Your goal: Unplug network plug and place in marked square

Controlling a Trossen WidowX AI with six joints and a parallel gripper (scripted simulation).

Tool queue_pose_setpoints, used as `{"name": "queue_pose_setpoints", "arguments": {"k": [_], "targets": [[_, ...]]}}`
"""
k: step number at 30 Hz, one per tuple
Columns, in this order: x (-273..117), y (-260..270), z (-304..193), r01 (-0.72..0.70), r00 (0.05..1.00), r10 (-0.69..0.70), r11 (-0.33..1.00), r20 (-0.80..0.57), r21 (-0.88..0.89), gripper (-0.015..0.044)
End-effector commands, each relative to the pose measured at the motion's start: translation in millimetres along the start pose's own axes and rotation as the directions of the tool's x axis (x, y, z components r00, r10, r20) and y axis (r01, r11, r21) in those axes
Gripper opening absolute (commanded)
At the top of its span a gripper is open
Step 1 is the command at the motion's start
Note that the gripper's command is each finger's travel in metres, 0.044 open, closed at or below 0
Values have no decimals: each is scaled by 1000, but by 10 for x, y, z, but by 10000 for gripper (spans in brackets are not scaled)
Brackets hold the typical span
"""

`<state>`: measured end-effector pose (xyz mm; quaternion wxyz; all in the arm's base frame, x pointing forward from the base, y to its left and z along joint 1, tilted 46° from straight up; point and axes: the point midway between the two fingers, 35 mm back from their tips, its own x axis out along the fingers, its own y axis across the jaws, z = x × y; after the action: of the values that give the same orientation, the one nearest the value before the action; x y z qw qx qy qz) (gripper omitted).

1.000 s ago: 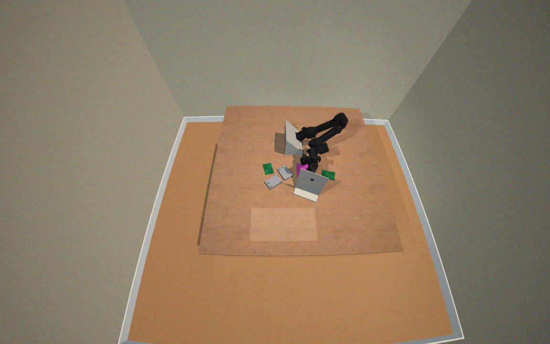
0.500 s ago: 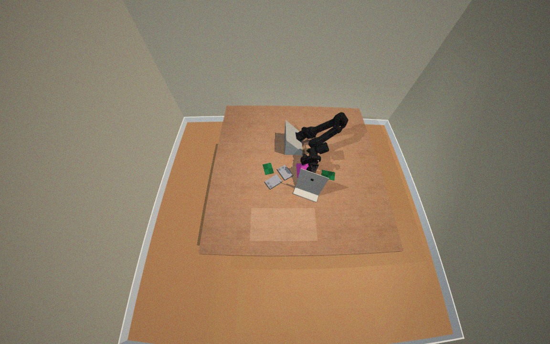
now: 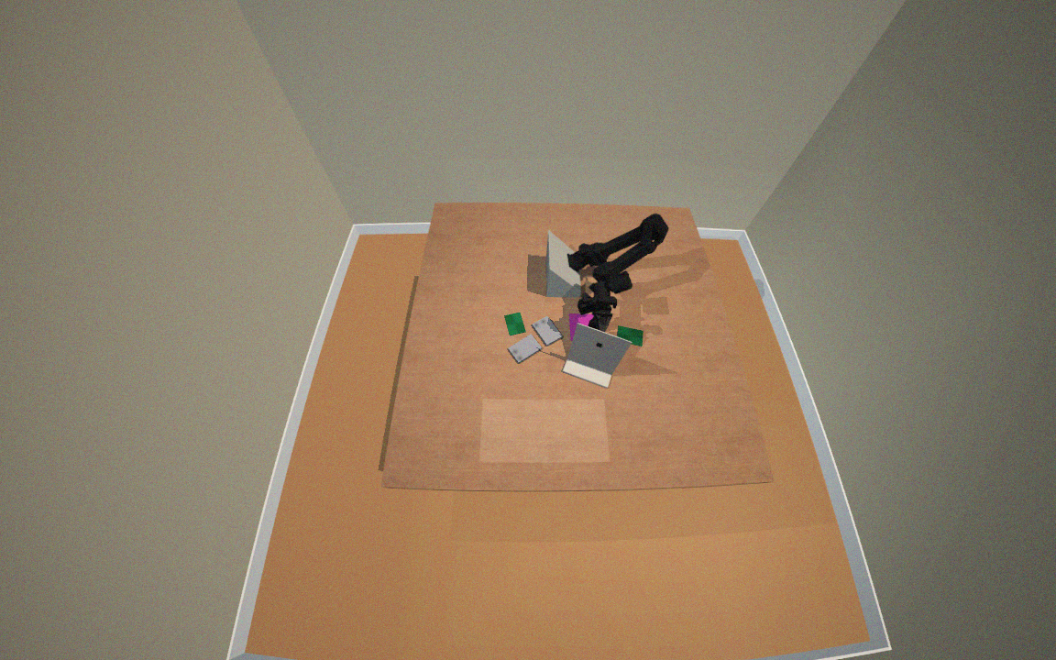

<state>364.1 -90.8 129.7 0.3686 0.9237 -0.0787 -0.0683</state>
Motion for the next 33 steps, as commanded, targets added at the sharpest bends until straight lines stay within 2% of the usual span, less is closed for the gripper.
{"name": "queue_pose_setpoints", "arguments": {"k": [1, 33], "targets": [[-34, -8, -9, 2, 1000, -2, 1000, -1, 0, 0], [-148, -8, -73, 2, 1000, -2, 1000, -1, 0, 0]]}}
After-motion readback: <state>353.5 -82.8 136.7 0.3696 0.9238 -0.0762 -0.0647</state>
